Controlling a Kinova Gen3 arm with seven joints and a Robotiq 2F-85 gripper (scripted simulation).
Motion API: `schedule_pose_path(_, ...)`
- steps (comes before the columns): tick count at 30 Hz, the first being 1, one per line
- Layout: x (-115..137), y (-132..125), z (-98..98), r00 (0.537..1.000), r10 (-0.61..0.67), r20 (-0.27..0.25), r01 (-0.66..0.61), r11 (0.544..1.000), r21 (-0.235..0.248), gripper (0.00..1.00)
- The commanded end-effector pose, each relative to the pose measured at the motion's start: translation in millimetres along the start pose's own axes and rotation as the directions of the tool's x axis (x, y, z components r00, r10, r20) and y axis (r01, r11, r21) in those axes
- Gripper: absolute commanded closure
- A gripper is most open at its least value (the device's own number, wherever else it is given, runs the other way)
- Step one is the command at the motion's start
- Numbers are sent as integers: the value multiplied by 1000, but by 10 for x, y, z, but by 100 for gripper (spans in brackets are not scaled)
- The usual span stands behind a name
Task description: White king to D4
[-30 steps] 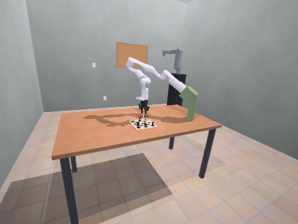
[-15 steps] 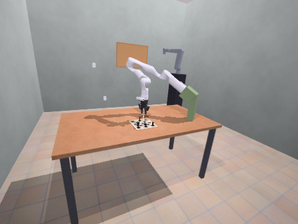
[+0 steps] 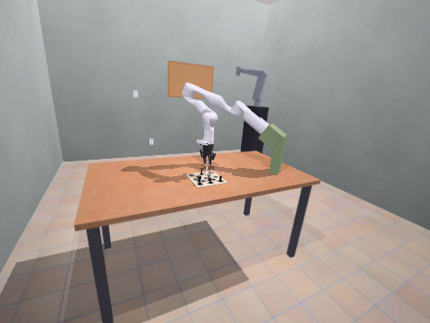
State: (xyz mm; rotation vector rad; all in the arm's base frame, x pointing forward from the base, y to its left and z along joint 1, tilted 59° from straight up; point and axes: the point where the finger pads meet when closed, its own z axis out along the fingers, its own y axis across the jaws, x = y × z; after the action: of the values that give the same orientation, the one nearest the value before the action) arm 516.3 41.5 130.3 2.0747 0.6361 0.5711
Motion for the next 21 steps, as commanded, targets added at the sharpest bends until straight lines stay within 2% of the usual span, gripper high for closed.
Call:
schedule_pose_path(1, 6, -2, -7, 1000, 0, -2, 0, 1000, 0, 59)
schedule_pose_path(15, 6, -2, -3, 1000, 0, -2, 0, 1000, 0, 59)
schedule_pose_path(21, 7, -2, 65, 1000, 0, -2, 0, 1000, 0, 59)
